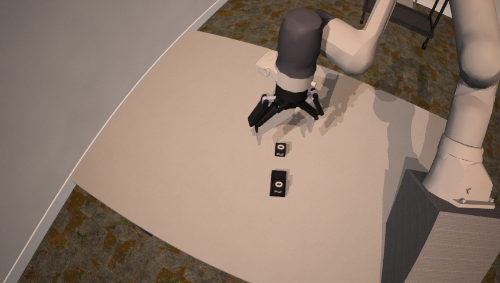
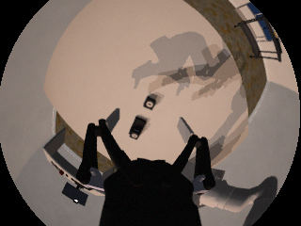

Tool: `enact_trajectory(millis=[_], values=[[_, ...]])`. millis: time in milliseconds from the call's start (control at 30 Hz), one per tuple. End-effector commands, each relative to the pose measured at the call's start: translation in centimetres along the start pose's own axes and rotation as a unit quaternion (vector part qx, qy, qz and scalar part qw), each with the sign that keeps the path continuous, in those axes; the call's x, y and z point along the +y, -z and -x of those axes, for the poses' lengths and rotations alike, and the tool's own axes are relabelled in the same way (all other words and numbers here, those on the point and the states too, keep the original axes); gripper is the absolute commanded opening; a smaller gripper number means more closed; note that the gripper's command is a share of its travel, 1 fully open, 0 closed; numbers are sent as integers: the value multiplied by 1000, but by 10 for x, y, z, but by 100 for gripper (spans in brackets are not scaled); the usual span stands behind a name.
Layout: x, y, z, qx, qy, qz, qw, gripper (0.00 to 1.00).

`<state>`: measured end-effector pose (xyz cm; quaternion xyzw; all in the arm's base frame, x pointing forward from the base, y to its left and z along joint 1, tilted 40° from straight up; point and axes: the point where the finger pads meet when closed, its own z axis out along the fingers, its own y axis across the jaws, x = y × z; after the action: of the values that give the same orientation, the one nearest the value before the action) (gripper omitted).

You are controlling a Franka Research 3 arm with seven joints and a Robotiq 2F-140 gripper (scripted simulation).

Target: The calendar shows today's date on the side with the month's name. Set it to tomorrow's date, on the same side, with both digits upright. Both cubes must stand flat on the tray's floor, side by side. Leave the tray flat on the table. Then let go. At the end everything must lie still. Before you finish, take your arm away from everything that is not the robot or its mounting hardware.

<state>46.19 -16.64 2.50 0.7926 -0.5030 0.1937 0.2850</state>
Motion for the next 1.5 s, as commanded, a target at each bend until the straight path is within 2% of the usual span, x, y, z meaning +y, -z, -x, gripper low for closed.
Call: enact_trajectory(millis=[0,200,700,767,800,1267,1333,1367,1467], values=[[0,-1,-2,-4,86,3,996,100],[0,-1,-2,-4,119,3,993,100],[1,-1,-2,-5,250,3,968,100],[1,-1,-2,-5,250,3,968,100],[1,-1,-2,-5,272,2,962,100],[1,-2,-2,-5,377,2,926,100],[1,-2,-2,-5,377,2,926,100],[1,-2,-2,-5,398,2,918,100],[1,-2,-2,-5,419,2,908,100]])
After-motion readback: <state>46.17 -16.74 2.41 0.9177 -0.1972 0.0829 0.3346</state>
